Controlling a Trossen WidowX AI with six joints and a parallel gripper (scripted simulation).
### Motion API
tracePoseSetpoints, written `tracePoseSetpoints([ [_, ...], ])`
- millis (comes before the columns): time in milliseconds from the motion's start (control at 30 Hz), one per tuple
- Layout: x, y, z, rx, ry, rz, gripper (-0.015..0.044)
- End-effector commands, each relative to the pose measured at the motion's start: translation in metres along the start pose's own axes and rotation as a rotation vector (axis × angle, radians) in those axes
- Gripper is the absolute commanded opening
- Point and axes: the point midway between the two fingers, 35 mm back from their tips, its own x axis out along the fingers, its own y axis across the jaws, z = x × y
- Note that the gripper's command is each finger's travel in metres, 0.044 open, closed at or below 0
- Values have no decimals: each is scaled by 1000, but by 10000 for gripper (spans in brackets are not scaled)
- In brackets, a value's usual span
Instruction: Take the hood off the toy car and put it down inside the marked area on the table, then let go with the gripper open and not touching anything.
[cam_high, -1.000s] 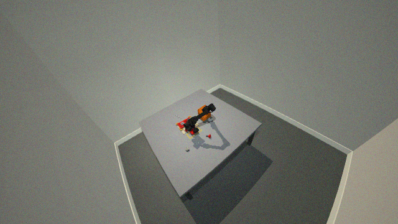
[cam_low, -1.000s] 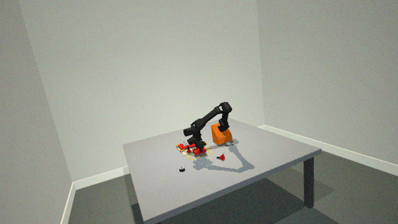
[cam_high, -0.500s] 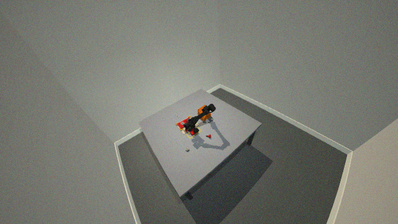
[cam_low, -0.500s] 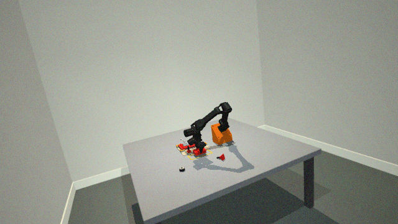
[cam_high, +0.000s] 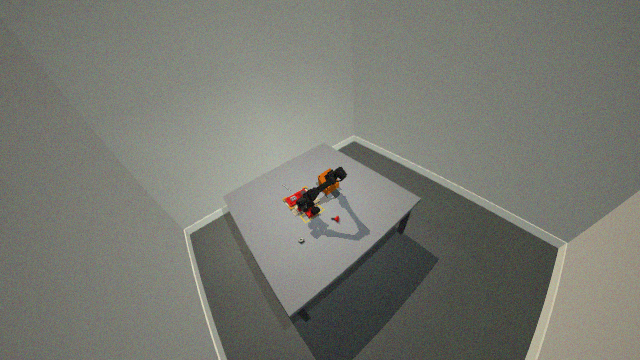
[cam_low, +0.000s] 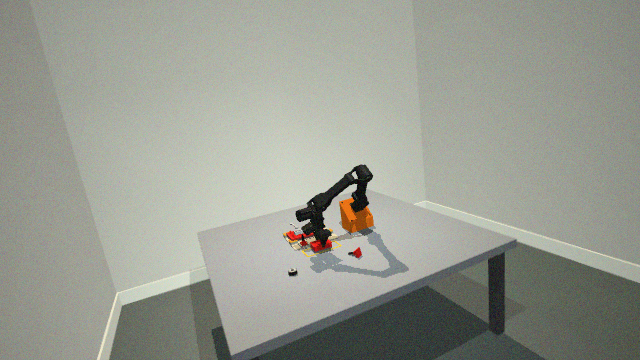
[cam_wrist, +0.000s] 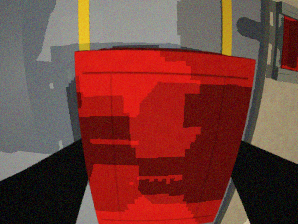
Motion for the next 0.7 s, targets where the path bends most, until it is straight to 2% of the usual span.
tracePoseSetpoints([
  [0, 3, -1, -1, 7, 5, 3, 0],
  [567, 10, -1, -1, 7, 5, 3, 0],
  [667, 9, 0, -1, 0, 1, 2, 79],
])
